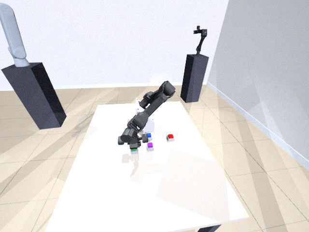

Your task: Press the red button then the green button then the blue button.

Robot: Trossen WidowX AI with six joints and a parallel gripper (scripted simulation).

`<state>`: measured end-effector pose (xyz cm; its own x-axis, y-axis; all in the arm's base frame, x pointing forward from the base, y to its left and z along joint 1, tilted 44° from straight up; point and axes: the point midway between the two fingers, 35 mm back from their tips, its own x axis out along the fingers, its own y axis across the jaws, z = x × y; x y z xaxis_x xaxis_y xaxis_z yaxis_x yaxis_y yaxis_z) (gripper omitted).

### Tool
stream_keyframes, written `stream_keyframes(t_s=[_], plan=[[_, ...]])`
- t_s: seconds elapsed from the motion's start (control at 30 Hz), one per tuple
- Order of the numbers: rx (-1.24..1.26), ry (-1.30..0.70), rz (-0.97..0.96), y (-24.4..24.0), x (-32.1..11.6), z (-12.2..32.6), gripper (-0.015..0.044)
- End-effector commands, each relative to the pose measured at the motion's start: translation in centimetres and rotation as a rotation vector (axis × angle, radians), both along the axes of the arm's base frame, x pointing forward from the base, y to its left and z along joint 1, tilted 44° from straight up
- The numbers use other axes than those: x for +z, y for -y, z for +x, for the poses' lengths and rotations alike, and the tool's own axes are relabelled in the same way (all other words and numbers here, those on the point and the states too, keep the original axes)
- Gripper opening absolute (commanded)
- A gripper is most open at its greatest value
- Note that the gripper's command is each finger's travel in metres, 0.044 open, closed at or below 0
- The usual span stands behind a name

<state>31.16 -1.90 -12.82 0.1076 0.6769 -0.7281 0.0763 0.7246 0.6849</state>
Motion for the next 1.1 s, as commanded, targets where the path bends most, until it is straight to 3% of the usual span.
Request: stream_keyframes(t_s=[0.0,0.37,0.5,0.63,1.07], plan=[[-0.003,-0.008,0.005,-0.1,-0.1,-0.2,0.0020],[-0.003,-0.008,0.003,2.4,2.5,-0.5,0.0020],[-0.003,-0.008,0.000,6.1,6.5,-1.1,0.0020],[-0.003,-0.008,0.000,6.4,6.7,-1.1,0.0020],[-0.003,-0.015,0.006,-2.0,13.6,-9.8,0.0020]])
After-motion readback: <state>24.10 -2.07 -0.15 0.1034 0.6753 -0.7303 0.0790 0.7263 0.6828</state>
